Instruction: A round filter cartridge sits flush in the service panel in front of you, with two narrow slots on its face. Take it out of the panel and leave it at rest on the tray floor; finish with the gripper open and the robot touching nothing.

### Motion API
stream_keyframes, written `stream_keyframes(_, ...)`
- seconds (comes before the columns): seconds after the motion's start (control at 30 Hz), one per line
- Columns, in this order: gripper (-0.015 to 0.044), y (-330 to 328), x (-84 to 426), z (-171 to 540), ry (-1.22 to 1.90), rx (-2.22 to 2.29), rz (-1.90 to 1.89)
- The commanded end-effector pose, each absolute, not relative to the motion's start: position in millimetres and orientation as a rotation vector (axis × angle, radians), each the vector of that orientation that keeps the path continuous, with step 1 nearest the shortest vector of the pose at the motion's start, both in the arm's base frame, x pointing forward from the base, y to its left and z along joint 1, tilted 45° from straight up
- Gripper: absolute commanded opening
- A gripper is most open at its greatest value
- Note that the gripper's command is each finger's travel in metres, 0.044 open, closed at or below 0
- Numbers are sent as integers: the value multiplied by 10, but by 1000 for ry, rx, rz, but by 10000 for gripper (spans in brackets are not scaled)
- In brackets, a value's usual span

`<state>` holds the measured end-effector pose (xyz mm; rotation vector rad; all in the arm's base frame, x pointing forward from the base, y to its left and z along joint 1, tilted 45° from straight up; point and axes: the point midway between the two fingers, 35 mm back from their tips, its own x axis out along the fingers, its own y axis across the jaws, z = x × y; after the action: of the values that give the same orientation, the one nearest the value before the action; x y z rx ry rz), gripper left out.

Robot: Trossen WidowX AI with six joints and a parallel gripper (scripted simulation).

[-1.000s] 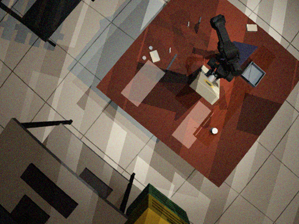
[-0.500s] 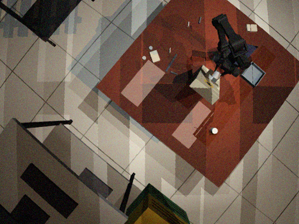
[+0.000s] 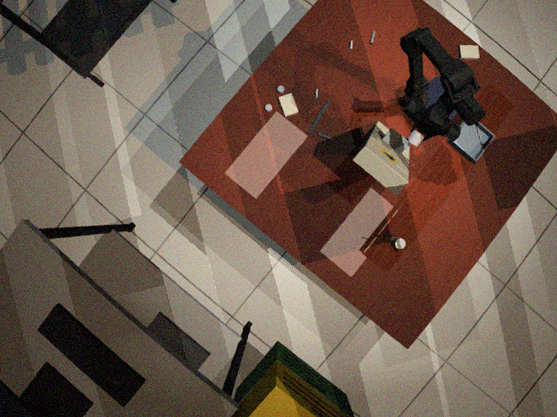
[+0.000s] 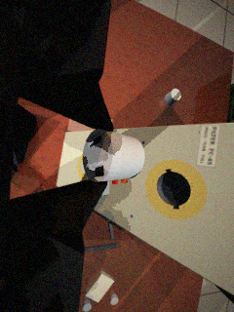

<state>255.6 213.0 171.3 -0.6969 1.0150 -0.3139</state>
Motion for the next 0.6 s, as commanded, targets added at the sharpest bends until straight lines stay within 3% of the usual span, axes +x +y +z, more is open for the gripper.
stream_keyframes(0.0,0,2297,2563,1571,1017,-690,-325)
stream_keyframes(0.37,0,2553,2574,1199,1026,-701,-363)
stream_keyframes(0.57,0,2633,2365,1002,1137,-811,-205)
